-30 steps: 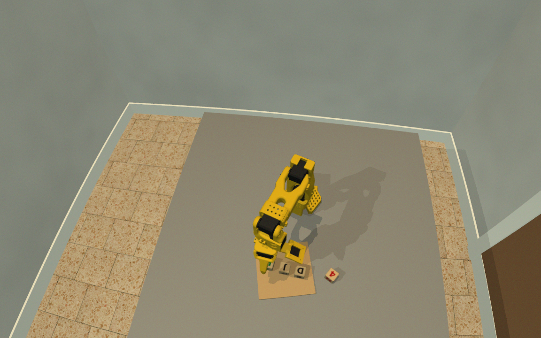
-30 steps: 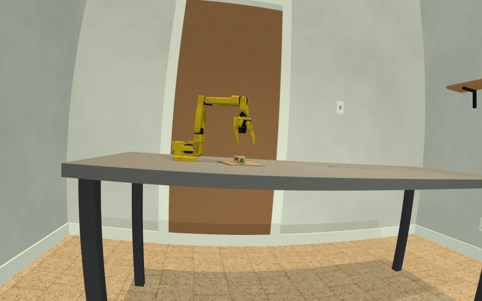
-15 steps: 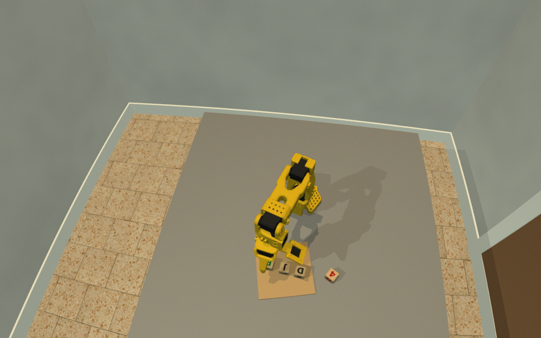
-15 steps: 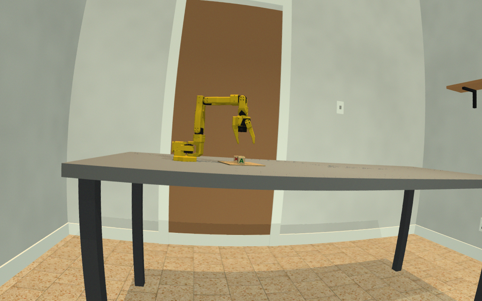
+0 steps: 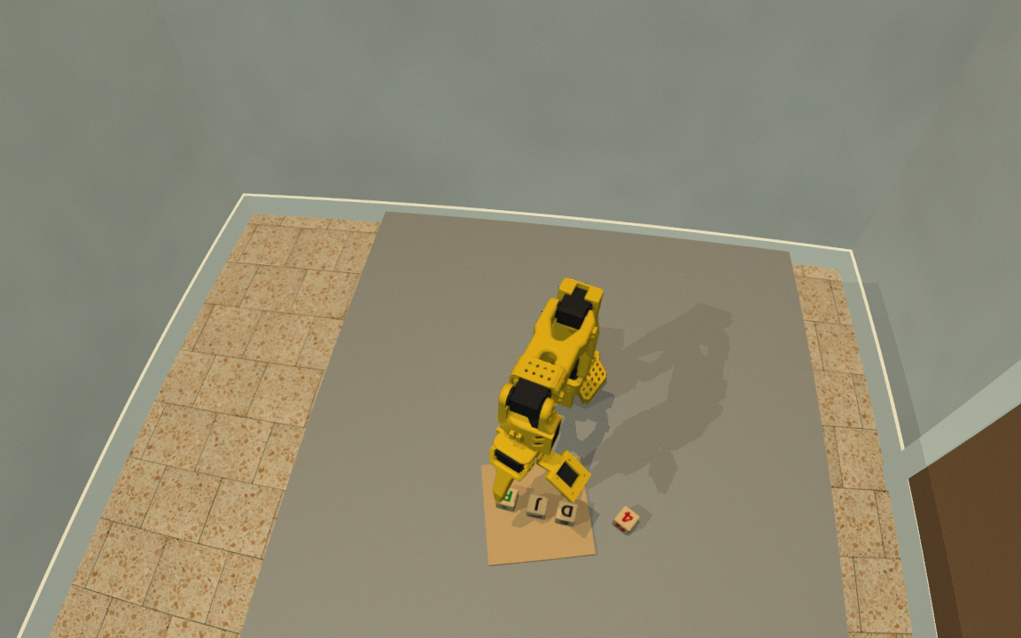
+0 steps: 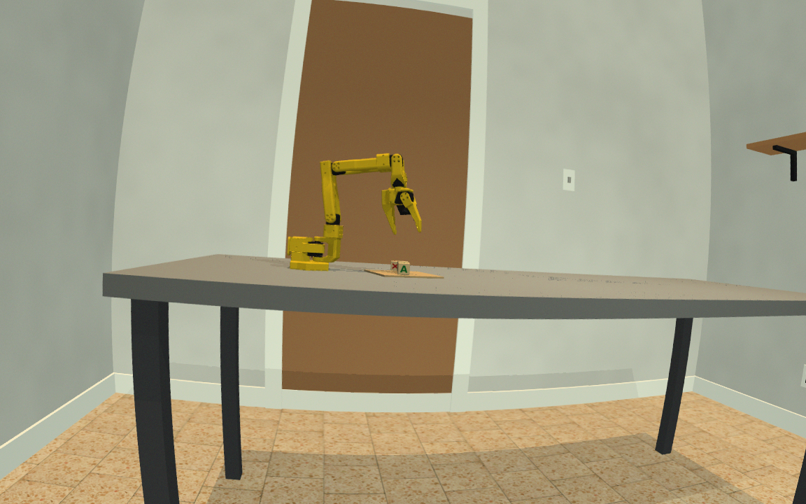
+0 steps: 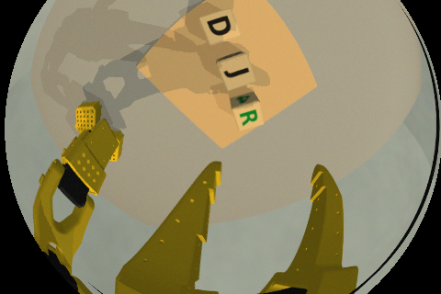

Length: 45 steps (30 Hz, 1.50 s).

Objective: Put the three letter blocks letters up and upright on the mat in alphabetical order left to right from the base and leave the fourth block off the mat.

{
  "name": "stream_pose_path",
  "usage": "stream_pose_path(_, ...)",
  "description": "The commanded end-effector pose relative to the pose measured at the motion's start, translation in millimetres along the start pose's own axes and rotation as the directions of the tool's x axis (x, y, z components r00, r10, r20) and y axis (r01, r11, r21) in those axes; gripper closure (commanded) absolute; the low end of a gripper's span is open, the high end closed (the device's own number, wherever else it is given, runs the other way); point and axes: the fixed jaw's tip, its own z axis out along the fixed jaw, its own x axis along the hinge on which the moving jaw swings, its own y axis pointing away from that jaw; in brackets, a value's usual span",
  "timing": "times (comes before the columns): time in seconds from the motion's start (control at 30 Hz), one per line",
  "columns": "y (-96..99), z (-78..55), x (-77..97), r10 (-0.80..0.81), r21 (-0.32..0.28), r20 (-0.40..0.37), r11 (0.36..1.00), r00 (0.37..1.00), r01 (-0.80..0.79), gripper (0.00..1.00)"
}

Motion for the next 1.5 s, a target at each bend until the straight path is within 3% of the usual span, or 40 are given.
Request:
stream_pose_path(0.0,2.0,-13.2,-5.7,0.117,0.077,0.031,0.99,0.993,-0.119,0.67)
stream_pose_path(0.07,2.0,-13.2,-5.7,0.117,0.077,0.031,0.99,0.993,-0.119,0.67)
stream_pose_path(0.27,11.8,-21.1,-12.4,0.315,0.109,0.081,0.94,0.946,-0.323,0.67)
stream_pose_path(0.57,26.6,-30.1,-20.7,0.58,0.113,0.184,0.789,0.793,-0.604,0.67)
stream_pose_path(0.63,26.6,-30.1,-20.7,0.58,0.113,0.184,0.789,0.793,-0.604,0.67)
stream_pose_path(1.13,43.0,-36.5,-27.7,0.806,0.032,0.307,0.523,0.506,-0.852,0.67)
stream_pose_path(1.47,46.0,-37.2,-28.7,0.837,0.005,0.327,0.463,0.439,-0.886,0.67)
